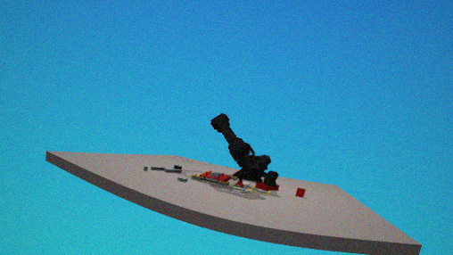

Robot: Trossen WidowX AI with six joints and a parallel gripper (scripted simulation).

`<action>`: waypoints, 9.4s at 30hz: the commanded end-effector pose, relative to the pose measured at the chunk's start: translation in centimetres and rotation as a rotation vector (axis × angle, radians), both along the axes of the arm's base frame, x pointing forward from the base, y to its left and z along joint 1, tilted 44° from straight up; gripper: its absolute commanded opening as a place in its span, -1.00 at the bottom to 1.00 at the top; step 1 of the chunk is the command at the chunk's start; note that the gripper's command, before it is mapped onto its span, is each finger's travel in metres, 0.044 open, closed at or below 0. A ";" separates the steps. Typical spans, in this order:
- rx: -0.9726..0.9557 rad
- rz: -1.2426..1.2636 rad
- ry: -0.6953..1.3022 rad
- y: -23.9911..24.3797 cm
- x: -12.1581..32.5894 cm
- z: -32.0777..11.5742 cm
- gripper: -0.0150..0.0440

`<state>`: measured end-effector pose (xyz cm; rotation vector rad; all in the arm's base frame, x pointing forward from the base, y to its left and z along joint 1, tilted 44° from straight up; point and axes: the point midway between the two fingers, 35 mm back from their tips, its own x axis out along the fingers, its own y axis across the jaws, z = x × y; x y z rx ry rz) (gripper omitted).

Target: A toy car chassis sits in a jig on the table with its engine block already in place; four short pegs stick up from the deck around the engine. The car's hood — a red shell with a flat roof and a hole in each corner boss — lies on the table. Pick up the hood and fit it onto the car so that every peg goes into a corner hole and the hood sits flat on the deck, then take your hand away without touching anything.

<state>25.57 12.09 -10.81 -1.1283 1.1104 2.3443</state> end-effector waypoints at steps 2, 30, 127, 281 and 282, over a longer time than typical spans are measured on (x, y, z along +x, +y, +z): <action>0.001 0.007 0.001 -0.2 0.0 -0.3 1.00; 0.000 0.000 0.000 -0.1 0.1 -0.1 0.17; -0.999 -1.196 -0.077 4.2 -0.8 4.4 -0.49; -2.011 -2.406 -0.155 4.6 2.5 8.6 1.00; -2.011 -2.406 -0.155 4.6 2.5 8.6 1.00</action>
